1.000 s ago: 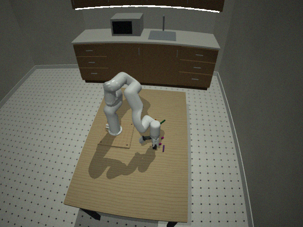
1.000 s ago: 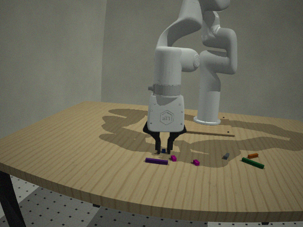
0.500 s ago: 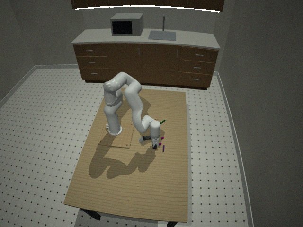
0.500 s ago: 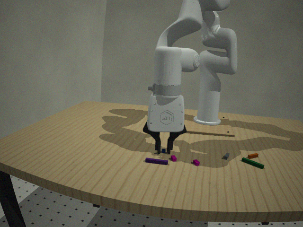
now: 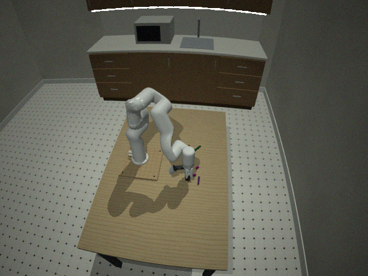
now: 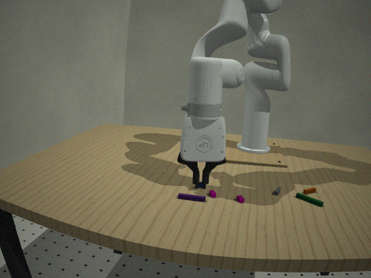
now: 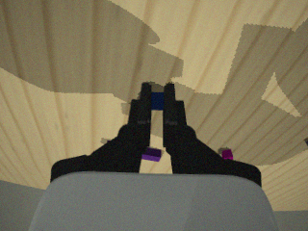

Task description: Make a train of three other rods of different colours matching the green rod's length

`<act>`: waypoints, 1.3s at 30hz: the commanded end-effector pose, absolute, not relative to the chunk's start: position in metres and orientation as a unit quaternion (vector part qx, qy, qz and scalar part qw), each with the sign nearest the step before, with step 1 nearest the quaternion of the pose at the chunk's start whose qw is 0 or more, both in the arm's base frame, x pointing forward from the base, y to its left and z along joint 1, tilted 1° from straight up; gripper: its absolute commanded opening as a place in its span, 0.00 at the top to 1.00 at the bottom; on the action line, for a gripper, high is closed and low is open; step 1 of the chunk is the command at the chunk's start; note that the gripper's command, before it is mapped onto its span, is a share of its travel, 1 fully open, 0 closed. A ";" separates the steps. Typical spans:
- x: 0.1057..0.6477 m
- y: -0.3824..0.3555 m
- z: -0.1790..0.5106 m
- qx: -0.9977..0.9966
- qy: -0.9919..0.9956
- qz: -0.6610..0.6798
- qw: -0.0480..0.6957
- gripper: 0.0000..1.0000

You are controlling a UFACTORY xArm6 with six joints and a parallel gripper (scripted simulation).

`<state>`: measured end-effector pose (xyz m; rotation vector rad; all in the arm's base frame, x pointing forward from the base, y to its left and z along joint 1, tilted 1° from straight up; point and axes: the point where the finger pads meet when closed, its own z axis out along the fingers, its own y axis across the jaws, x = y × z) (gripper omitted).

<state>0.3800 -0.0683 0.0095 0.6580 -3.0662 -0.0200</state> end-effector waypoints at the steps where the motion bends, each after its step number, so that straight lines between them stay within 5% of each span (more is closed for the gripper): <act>1: 0.381 -0.069 0.011 0.210 -0.978 -0.006 0.001 0.96; 29: 0.381 -0.069 0.012 0.210 -0.978 -0.006 0.001 0.96; 39: 0.382 -0.069 0.069 0.210 -0.978 -0.006 0.001 0.96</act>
